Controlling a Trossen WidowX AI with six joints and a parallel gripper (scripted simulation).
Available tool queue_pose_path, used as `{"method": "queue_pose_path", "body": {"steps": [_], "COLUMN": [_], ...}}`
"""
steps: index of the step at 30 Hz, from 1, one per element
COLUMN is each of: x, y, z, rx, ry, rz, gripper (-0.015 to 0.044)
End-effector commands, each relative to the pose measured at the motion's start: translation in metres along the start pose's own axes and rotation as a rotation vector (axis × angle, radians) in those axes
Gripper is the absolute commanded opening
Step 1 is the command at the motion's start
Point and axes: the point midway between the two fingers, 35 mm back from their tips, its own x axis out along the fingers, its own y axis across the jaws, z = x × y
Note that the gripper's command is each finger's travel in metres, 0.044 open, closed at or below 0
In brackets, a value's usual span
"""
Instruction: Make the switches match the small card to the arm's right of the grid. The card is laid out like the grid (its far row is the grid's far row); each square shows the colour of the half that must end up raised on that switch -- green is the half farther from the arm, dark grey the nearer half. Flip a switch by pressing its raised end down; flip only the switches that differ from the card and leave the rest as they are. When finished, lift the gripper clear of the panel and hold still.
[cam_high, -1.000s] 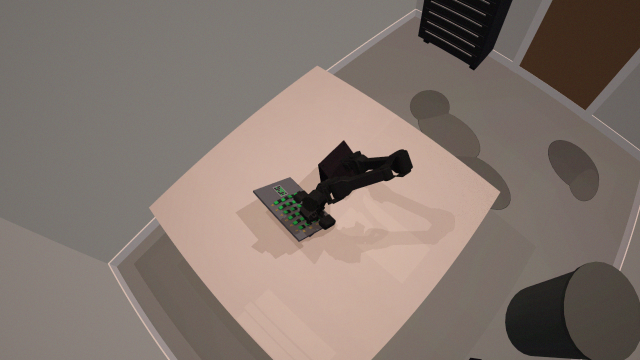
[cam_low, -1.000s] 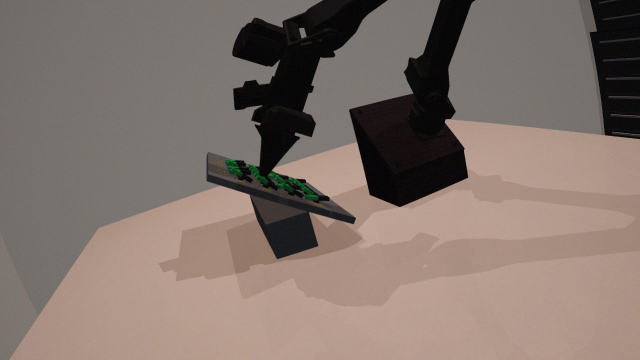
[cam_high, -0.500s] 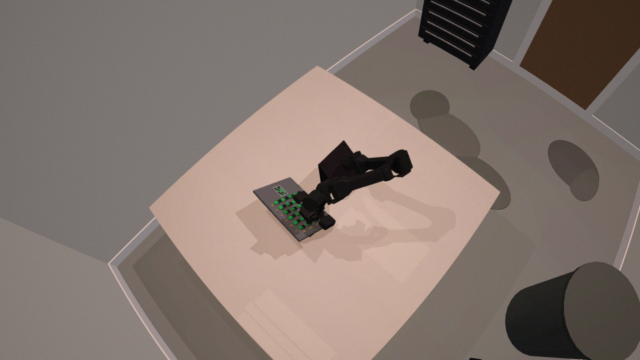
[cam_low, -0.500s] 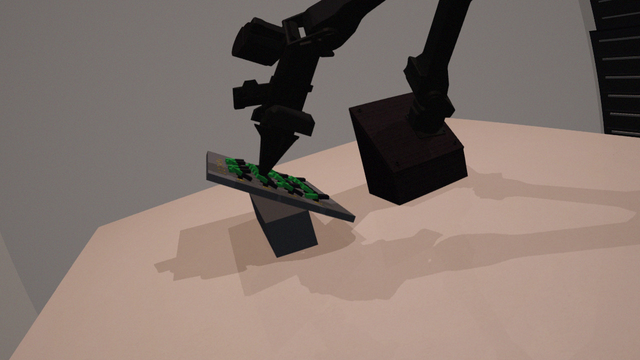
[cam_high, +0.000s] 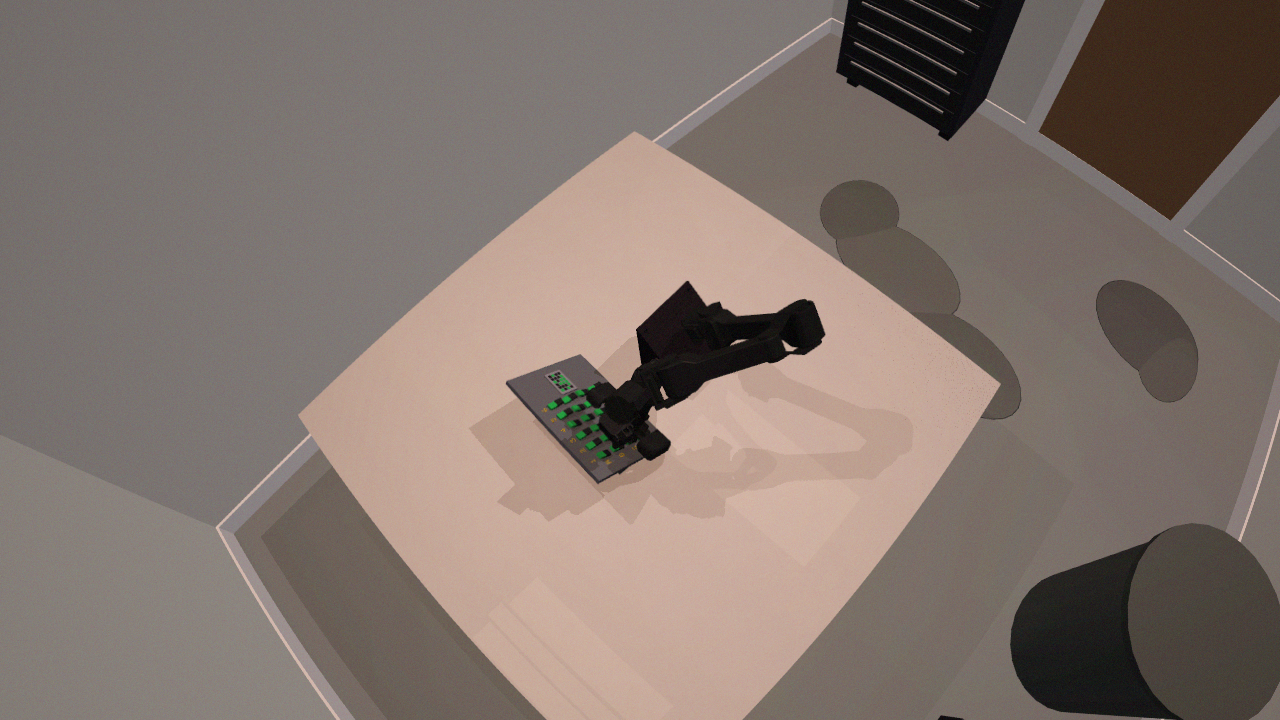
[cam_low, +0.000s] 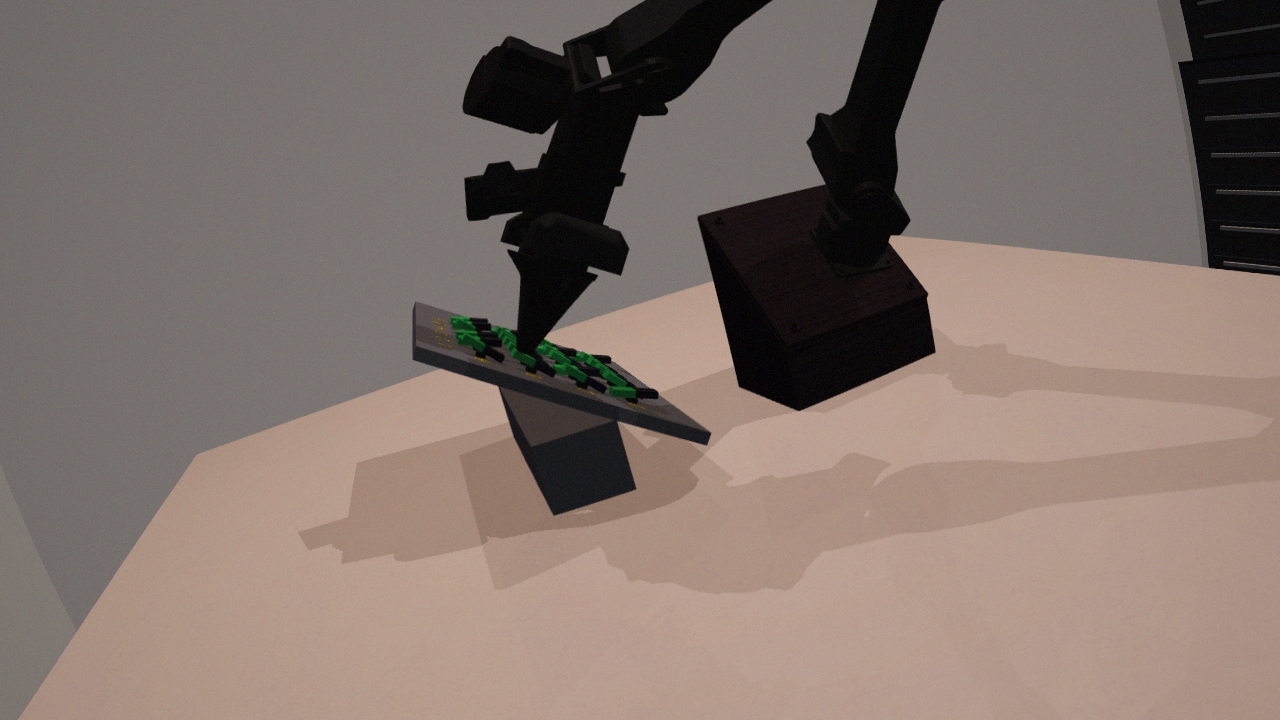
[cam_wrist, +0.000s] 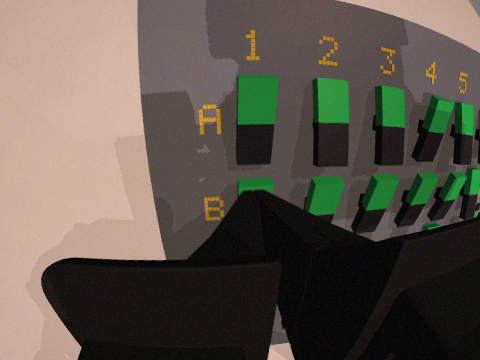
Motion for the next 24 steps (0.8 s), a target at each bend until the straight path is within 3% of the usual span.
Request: {"method": "queue_pose_path", "body": {"steps": [1, 19, 24], "x": [0.001, 0.003, -0.051], "y": [-0.001, -0.001, -0.002], "z": [0.0, 0.0, -0.001], "rx": [0.004, 0.004, 0.004], "ry": [0.0, 0.0, -0.018], "rz": [-0.005, -0.005, -0.009], "gripper": [0.0, 0.0, 0.0]}}
